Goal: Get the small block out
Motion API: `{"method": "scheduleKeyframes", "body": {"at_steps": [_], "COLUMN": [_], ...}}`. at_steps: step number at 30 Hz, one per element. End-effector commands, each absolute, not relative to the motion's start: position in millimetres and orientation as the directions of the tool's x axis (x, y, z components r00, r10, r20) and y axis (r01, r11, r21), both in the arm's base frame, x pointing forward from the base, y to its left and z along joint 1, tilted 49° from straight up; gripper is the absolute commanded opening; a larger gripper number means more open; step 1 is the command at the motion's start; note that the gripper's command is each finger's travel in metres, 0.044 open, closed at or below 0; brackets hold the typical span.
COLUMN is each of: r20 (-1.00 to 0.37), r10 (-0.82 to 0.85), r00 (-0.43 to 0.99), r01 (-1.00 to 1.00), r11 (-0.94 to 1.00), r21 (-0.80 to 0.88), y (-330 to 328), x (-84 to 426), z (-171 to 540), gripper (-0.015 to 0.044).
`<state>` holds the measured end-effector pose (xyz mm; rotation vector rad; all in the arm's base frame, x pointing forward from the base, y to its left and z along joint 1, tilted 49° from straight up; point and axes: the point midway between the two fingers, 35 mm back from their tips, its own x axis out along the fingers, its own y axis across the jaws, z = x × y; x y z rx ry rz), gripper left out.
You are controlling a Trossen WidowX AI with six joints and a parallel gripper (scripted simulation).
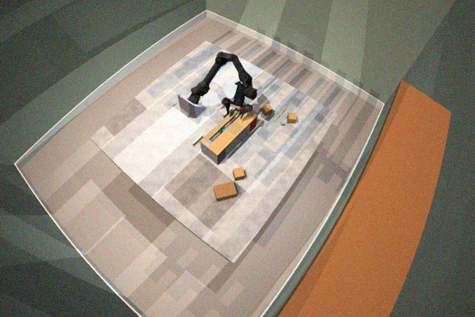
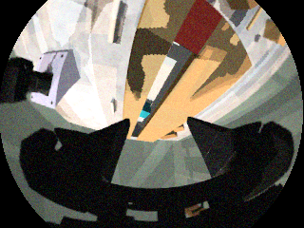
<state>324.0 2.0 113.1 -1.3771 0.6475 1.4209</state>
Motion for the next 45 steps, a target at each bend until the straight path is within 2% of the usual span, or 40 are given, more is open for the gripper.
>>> {"method": "scheduleKeyframes", "body": {"at_steps": [1, 4, 45], "r20": [-0.906, -0.877, -0.877], "r10": [0.424, 0.479, 0.478], "r00": [-0.008, -0.045, -0.044], "r01": [-0.987, -0.997, -0.997], "r11": [-0.148, -0.082, -0.082], "r21": [-0.06, 0.007, 0.005], "y": [-27.2, -34.4, -3.1], "x": [280.5, 266.3, 272.4], "z": [85.7, 80.8, 46.6], "gripper": [0.04, 0.04, 0.04]}}
